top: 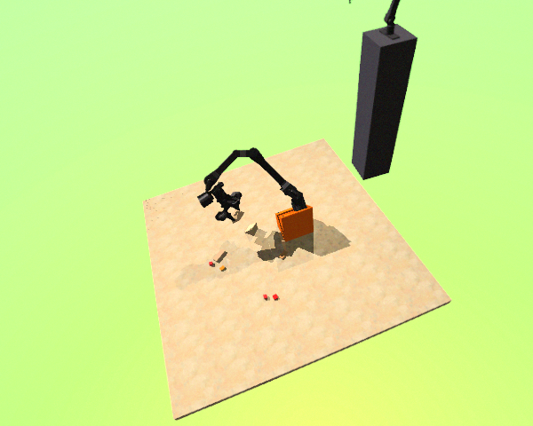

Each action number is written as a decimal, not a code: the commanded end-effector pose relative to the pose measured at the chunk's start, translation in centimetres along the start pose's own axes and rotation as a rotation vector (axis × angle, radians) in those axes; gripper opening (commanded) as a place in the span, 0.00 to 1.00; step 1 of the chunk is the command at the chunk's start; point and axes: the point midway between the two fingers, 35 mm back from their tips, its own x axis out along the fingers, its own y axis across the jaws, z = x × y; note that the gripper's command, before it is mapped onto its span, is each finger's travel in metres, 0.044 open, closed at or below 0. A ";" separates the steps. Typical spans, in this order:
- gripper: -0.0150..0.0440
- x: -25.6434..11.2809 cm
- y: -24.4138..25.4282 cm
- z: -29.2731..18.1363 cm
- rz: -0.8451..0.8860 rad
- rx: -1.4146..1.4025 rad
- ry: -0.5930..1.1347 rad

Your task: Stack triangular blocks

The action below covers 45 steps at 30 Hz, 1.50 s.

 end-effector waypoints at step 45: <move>0.25 8.9 3.5 -1.8 -0.011 0.001 0.014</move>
